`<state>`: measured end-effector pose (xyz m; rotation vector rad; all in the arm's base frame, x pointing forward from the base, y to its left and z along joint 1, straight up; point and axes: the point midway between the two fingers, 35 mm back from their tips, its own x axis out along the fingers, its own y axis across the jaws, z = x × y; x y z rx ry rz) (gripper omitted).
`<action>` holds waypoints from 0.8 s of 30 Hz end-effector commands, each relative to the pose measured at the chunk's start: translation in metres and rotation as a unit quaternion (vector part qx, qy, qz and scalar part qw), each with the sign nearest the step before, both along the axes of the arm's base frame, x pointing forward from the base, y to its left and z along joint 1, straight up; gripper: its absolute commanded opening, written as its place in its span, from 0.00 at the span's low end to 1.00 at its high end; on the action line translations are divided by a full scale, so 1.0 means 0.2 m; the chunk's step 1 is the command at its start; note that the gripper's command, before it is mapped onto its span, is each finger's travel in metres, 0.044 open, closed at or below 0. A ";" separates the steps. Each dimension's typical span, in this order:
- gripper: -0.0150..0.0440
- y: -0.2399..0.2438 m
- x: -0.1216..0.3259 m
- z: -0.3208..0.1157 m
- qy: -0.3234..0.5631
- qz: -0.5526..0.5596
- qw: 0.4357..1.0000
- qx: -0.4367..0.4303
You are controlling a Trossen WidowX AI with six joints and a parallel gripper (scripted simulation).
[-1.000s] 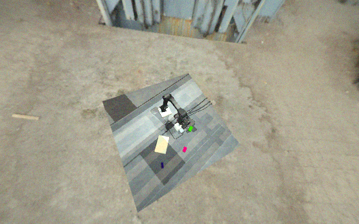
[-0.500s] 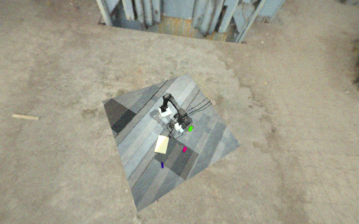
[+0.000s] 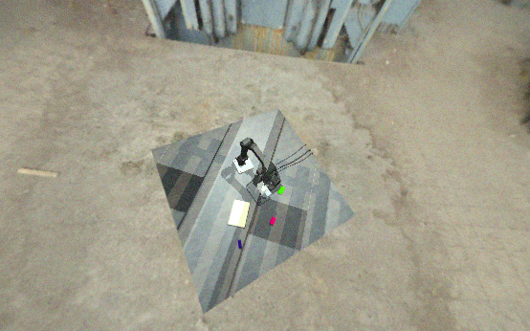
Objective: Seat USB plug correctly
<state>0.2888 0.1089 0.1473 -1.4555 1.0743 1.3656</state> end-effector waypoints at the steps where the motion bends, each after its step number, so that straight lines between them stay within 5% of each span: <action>1: 0.25 0.00 0.00 0.00 -0.002 -0.003 1.000 -0.002; 24: 0.25 0.00 0.00 -0.02 -0.002 -0.004 1.000 -0.004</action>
